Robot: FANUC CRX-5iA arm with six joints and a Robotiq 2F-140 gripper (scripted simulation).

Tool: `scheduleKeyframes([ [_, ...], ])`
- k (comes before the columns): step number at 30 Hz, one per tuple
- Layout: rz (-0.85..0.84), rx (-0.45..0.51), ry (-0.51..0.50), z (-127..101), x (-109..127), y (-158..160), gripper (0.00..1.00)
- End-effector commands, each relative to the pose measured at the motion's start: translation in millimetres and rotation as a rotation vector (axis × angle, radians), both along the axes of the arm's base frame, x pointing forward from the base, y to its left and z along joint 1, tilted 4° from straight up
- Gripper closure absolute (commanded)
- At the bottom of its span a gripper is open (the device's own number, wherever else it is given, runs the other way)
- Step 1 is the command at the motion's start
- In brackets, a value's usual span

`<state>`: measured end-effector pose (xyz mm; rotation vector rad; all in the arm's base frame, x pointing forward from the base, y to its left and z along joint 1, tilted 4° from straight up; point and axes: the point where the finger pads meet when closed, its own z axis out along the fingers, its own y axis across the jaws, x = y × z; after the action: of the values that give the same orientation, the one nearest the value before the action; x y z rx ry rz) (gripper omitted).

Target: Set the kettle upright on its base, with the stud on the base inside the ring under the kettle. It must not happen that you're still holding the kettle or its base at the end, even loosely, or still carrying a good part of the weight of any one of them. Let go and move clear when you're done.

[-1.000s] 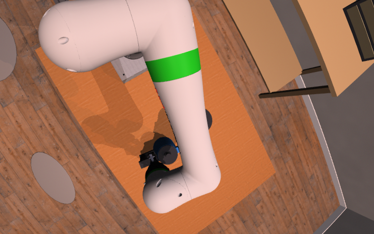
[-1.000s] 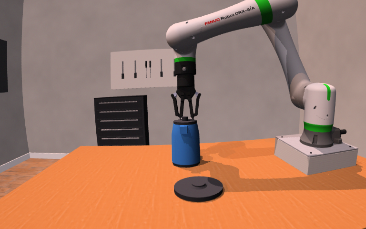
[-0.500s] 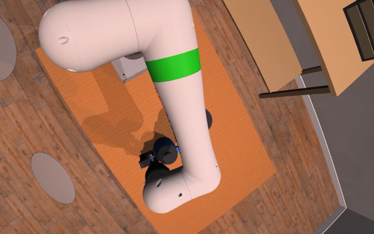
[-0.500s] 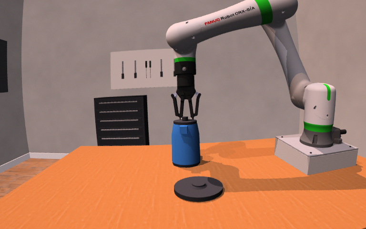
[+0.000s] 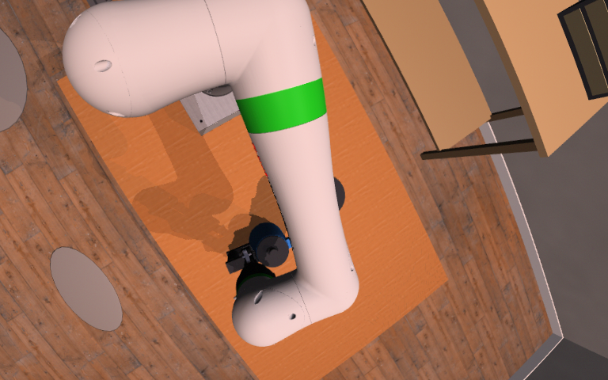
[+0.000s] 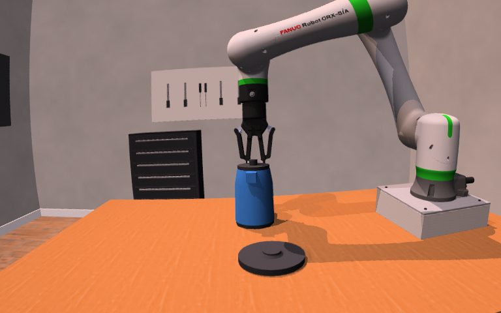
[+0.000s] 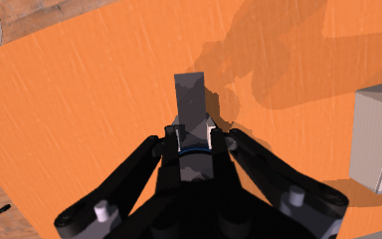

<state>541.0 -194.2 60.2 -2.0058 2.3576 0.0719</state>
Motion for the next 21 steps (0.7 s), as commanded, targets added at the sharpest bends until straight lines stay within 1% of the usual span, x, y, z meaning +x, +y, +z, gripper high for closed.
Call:
scheduleKeyframes([
  [1, 0.000, 0.000, 0.000, 0.3, 0.1, -0.1, 1.00],
  [14, 0.000, 0.000, 0.000, 7.3, 0.1, -0.5, 1.00],
  [21, 0.000, 0.000, 0.000, 18.3, 0.0, -1.2, 1.00],
])
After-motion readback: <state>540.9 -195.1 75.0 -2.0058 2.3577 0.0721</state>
